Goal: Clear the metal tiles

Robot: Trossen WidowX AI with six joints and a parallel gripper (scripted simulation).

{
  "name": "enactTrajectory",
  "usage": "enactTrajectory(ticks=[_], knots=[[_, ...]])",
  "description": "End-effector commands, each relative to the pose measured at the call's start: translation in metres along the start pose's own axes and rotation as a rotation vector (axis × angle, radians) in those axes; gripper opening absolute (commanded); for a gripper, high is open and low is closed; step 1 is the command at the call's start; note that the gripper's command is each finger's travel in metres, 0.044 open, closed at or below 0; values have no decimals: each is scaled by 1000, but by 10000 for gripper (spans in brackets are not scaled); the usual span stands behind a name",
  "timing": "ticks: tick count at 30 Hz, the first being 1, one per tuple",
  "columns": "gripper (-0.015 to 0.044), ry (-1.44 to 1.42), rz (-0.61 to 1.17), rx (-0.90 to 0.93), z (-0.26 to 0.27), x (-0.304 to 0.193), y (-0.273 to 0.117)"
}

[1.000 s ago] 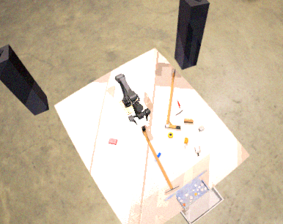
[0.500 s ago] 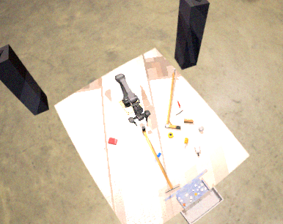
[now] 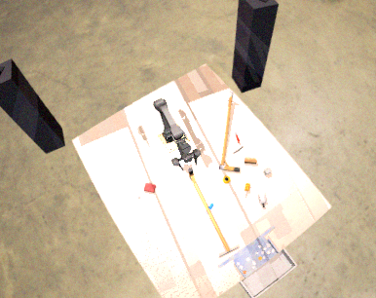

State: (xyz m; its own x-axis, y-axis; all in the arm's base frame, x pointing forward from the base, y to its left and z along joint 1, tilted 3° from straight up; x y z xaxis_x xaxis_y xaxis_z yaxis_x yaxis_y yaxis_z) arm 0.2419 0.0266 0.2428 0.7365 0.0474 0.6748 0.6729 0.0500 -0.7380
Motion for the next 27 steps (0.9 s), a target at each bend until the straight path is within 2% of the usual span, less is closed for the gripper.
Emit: enactTrajectory(ticks=[1,27], knots=[[440,-5,12,-3,0,-1,11],[440,-5,10,-3,0,-3,53]])
Point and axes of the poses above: the point midway between the two fingers, 35 mm back from their tips, its own y axis out along the fingers, its own z axis across the jaws, x = y × z, the point moved 9 cm from there along -y, back along the fingers, and after that the axes turned 2 degrees about -y, right-handed, at the moved point
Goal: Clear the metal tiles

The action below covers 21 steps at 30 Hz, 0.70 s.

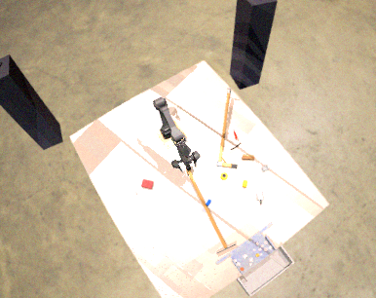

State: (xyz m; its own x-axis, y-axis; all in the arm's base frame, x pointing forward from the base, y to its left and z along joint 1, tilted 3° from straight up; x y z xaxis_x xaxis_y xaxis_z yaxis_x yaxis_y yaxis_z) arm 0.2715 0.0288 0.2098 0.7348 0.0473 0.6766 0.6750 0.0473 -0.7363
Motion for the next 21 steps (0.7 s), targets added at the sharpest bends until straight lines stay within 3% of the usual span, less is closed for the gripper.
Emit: enactTrajectory(ticks=[1,10,21], knots=[[440,-5,13,0,0,-3,11],[440,-5,12,0,0,-4,19],[151,0,3,-1,0,-2,14]])
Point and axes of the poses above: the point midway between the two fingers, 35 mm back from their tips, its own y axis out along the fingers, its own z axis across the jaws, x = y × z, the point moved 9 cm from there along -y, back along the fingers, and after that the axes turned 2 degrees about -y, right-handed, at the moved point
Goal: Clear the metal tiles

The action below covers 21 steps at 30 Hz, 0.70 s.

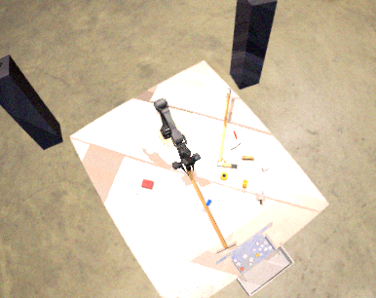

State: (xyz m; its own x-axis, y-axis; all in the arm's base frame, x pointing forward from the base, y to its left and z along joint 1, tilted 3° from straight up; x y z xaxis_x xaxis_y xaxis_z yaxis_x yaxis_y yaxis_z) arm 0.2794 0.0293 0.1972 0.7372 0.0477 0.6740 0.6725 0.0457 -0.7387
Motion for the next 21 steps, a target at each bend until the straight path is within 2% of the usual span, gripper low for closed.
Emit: enactTrajectory(ticks=[1,2,9,11,21], knots=[[125,0,-1,0,0,0,0],[99,0,-1,0,0,0,0],[52,0,-1,0,0,0,0],[0,0,-1,0,0,0,-1],[0,-6,0,5,4,2,-2]])
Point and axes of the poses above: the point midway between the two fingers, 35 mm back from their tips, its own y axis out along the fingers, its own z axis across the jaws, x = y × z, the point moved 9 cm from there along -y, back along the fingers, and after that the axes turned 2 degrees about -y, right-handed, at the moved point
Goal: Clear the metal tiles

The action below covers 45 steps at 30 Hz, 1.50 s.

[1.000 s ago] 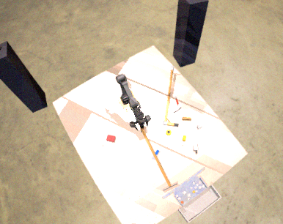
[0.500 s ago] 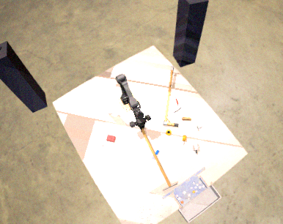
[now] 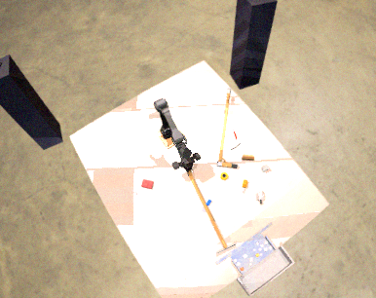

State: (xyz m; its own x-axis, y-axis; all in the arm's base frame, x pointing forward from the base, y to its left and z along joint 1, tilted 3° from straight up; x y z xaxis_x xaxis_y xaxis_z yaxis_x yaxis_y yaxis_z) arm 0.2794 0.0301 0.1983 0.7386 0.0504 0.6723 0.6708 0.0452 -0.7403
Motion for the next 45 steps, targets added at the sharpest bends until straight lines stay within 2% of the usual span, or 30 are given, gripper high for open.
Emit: enactTrajectory(ticks=[1,34,45], knots=[[0,-5,-3,7,4,1,-1],[0,-77,-4,68,39,1,-3],[0,-115,-5,98,33,-1,-4]])
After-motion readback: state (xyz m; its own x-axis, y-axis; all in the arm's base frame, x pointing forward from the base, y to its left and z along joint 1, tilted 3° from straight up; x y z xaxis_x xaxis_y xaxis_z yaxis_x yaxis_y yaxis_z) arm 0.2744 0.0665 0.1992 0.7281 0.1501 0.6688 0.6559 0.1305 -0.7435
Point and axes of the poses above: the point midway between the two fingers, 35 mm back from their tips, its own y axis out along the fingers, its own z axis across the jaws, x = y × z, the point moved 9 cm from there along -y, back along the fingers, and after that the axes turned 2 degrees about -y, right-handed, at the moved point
